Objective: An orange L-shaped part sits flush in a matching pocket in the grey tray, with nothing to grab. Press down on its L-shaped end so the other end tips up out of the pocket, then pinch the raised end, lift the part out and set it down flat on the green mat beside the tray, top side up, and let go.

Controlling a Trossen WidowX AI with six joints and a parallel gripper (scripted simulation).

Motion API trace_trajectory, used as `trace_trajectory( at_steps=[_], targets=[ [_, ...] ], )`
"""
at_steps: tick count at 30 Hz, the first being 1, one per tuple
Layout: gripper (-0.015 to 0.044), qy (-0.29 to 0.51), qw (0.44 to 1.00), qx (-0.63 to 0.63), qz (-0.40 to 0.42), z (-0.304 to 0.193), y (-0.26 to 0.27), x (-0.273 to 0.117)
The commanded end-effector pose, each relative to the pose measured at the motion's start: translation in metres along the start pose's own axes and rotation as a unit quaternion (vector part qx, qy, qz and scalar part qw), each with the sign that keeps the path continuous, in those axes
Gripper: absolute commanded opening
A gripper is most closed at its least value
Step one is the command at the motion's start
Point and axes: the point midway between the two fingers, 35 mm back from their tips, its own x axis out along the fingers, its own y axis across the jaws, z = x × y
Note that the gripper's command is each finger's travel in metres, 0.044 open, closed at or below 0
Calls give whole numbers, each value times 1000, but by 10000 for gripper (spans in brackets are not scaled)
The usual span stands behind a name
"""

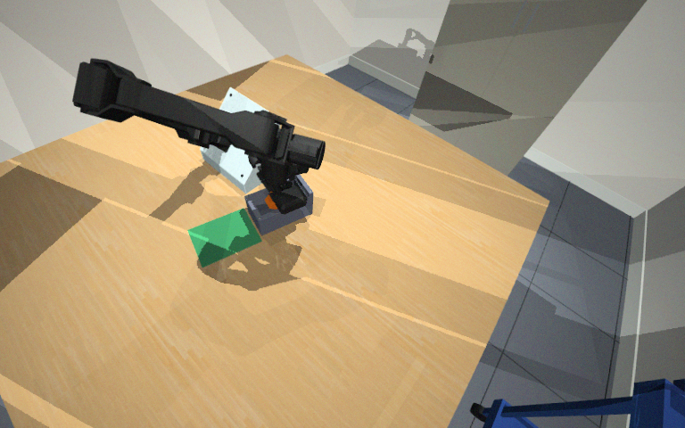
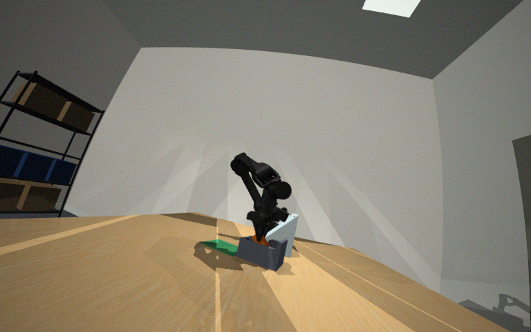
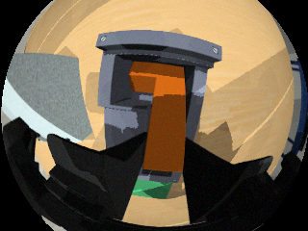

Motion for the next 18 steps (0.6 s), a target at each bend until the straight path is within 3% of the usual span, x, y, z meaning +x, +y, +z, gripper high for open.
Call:
trace_trajectory(
  at_steps=[1, 4, 18],
  targets=[
    [56, 0, 1000, 2, 0, 0, 0, 0],
    [0, 0, 1000, 2, 0, 0, 0, 0],
    [0, 1, 1000, 0, -1, 0, 0, -13]
  ],
)
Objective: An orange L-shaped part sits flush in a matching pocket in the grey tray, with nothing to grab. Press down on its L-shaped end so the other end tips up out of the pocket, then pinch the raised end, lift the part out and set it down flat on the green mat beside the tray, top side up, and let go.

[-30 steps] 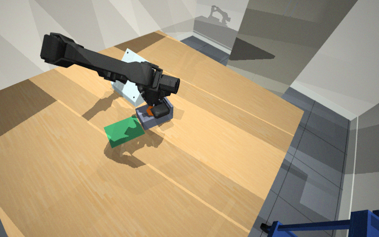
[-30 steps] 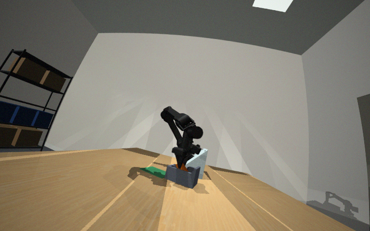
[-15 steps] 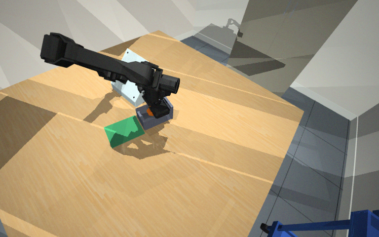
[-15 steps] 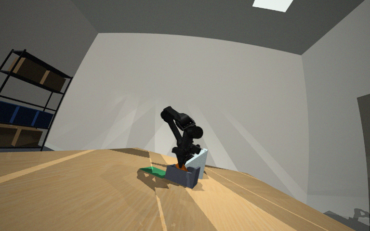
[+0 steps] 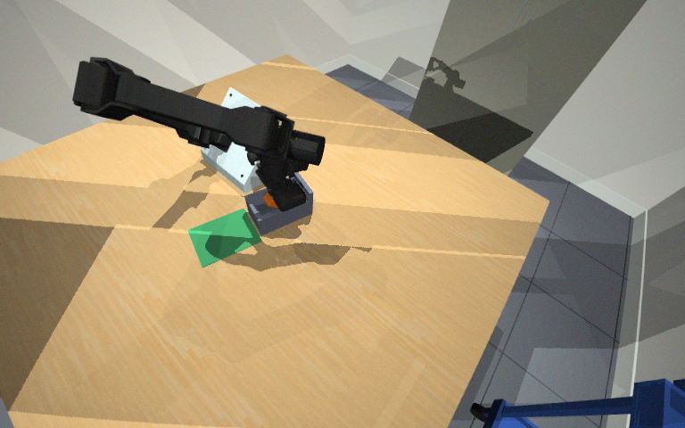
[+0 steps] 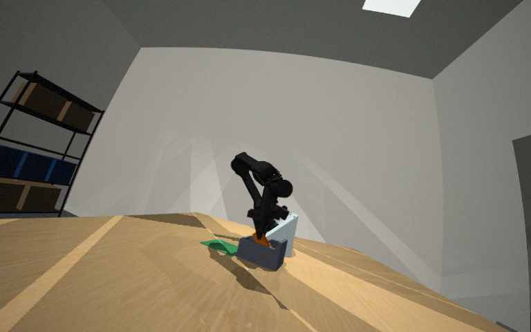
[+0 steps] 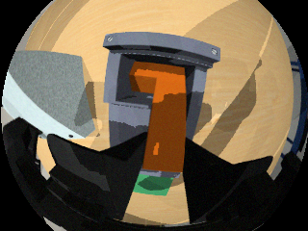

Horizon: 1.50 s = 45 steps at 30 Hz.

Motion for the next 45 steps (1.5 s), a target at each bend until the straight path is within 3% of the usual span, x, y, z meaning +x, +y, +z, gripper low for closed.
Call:
trace_trajectory(
  at_steps=[1, 45],
  targets=[
    [0, -4, 1000, 3, -2, 1, -2, -7],
    [0, -4, 1000, 1, -1, 1, -1, -76]
  ],
)
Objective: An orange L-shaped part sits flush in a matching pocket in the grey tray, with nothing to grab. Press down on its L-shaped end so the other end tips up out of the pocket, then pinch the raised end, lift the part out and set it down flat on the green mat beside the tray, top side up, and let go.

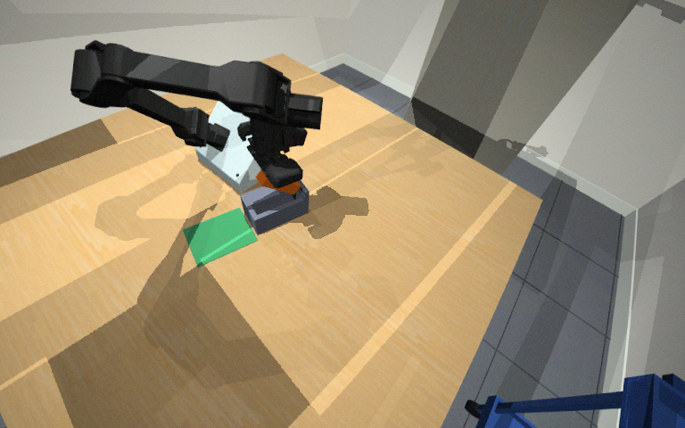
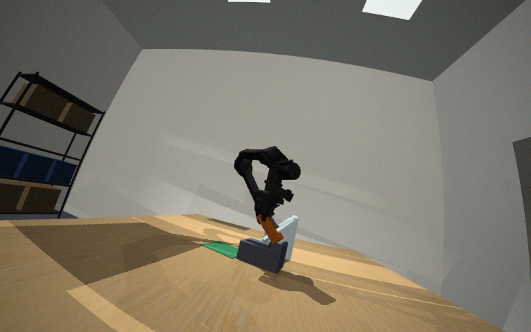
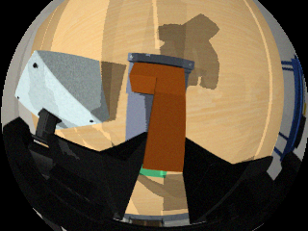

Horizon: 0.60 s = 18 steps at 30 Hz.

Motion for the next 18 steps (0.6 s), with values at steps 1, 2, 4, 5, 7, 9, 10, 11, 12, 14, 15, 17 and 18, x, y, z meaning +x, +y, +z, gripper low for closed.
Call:
trace_trajectory(
  at_steps=[1, 2, 4, 5, 7, 9, 10, 11, 12, 14, 15, 17, 18],
  targets=[
    [0, -4, 1000, 3, 0, 1, -1, -5],
    [0, -4, 1000, 3, 0, 1, 0, -4],
    [0, -4, 1000, 3, 0, 1, 0, -5],
    [0, -4, 1000, 3, 0, 1, 0, -5],
    [0, -4, 1000, 3, 0, 1, 0, -7],
    [0, -4, 1000, 3, 0, 1, 0, -10],
    [0, -4, 1000, 3, 0, 0, 0, -10],
    [0, -4, 1000, 3, 0, -1, 0, -10],
    [0, -4, 1000, 3, 0, -3, 0, -10],
    [0, -4, 1000, 3, 0, -9, 0, -9],
    [0, -4, 1000, 3, 0, -13, 0, -8],
    [0, -3, 1000, 3, 0, -22, 1, -7],
    [0, -3, 1000, 3, 0, -27, 1, -7]
  ],
)
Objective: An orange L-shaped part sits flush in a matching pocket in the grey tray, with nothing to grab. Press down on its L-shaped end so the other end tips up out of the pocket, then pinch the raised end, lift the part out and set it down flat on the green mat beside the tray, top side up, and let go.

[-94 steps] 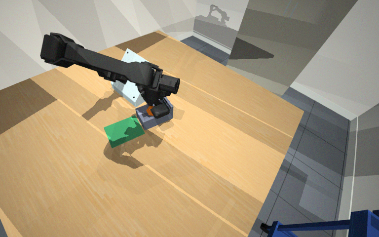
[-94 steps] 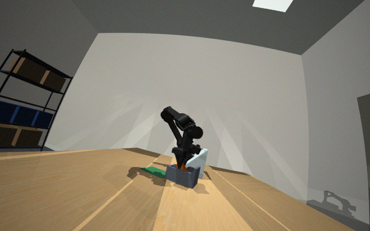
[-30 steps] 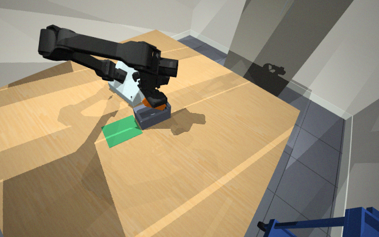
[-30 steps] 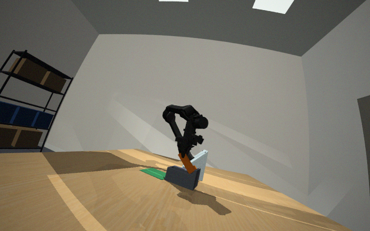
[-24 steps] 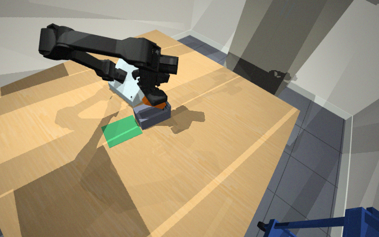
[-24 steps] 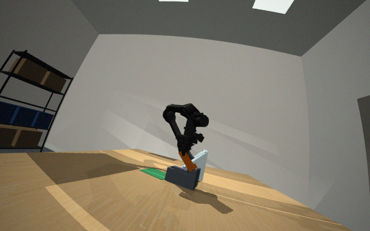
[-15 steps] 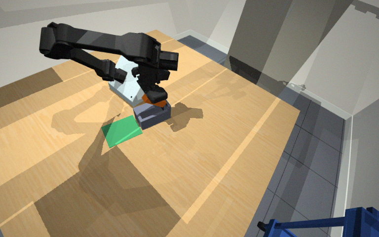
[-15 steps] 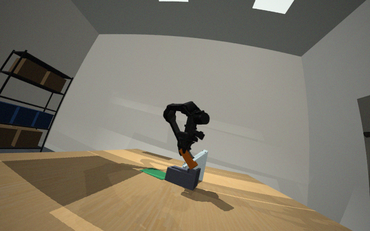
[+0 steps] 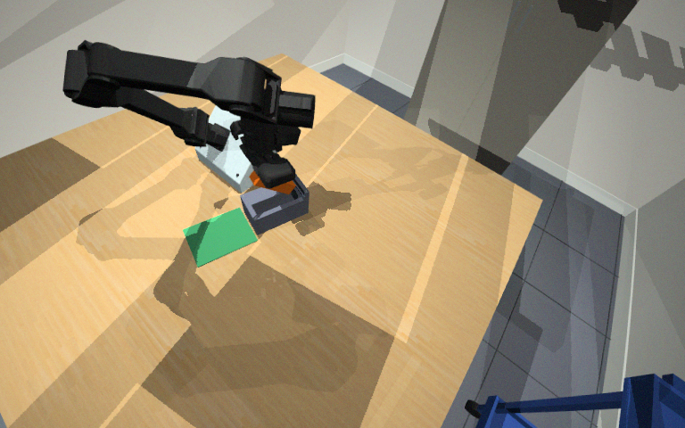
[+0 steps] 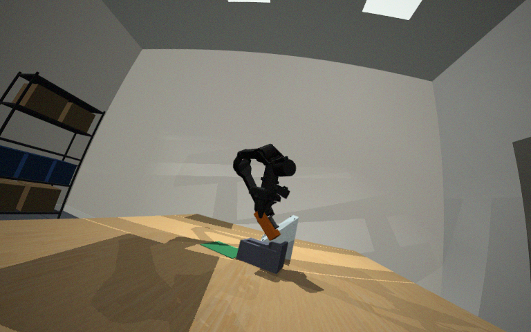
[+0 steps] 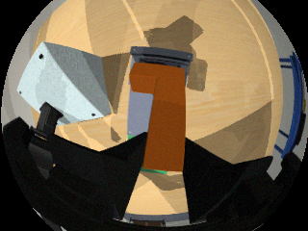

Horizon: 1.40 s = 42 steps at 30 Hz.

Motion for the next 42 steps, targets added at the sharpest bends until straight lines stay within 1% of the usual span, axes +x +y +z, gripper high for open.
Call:
trace_trajectory(
  at_steps=[1, 14, 30, 42],
  targets=[
    [0, 3, 1000, -3, -1, -16, 1, 2],
    [0, 4, 1000, -3, 0, -69, 4, 3],
    [0, 4, 1000, -4, -3, -147, 13, 2],
    [0, 5, 1000, -4, -3, -150, 13, 12]
  ],
)
